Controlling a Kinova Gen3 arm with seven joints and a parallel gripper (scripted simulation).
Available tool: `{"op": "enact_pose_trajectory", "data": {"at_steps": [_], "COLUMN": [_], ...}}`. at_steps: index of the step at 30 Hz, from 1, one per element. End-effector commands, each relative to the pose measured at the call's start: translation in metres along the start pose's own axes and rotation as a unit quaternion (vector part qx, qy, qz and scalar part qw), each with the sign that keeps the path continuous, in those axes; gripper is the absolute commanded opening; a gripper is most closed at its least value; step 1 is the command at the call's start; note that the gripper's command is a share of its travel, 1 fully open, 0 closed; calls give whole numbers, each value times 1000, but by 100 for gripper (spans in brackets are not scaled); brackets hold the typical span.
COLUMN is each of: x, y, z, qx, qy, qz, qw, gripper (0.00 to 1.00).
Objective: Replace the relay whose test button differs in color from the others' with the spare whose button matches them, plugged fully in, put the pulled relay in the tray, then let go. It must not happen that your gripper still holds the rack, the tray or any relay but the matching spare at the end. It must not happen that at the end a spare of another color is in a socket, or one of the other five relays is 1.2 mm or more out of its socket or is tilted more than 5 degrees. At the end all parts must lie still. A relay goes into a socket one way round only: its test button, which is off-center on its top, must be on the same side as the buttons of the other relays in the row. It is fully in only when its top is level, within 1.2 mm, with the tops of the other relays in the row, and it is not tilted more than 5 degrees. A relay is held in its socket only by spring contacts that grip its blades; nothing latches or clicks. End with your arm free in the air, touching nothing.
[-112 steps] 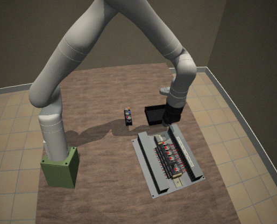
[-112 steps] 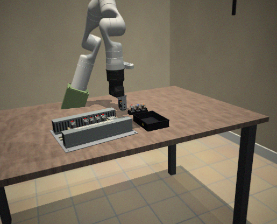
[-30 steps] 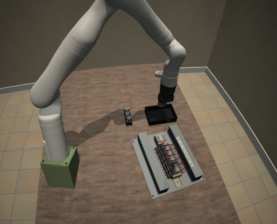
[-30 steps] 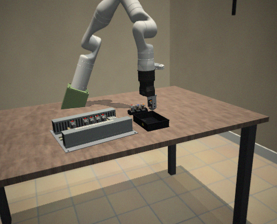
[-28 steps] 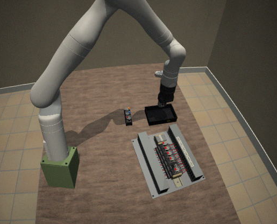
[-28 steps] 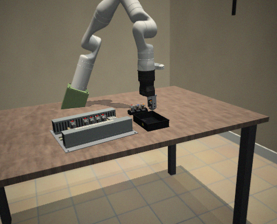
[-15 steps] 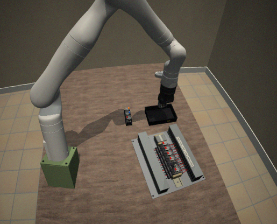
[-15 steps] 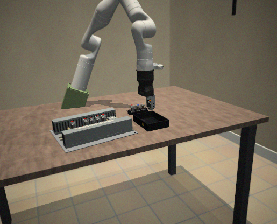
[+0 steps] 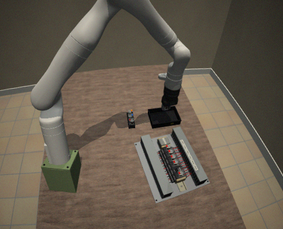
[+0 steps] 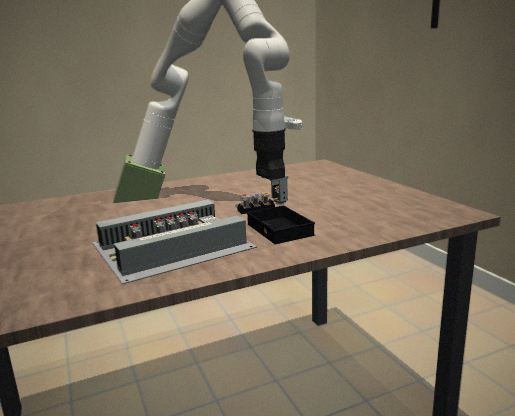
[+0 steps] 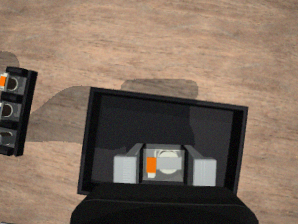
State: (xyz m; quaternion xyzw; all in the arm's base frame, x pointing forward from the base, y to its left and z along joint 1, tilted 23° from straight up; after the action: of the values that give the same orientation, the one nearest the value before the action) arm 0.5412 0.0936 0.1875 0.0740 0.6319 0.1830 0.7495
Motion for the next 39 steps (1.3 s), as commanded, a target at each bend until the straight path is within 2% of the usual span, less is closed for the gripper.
{"op": "enact_pose_trajectory", "data": {"at_steps": [1, 18, 21, 35, 39], "x": [-2, 29, 25, 67, 61], "y": [-2, -1, 0, -2, -2], "z": [-1, 0, 2, -1, 2], "qx": [-4, -4, -2, -4, -2], "qy": [-1, -1, -4, -1, -5], "qz": [-2, -2, 0, -2, -1], "qw": [1000, 1000, 1000, 1000, 1000], "gripper": [0, 0, 0, 0, 0]}}
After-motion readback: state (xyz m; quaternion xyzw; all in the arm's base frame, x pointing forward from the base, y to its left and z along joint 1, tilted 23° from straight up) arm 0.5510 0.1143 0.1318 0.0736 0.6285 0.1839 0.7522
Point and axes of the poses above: the point where the finger pads meet when closed, its own x axis out along the fingers, its own z axis across the jaws, y = z × x, the point moved 7 cm from there along -x, back along the fingers, and after that the axes turned 12 degrees about -x, right-handed, at the moved point
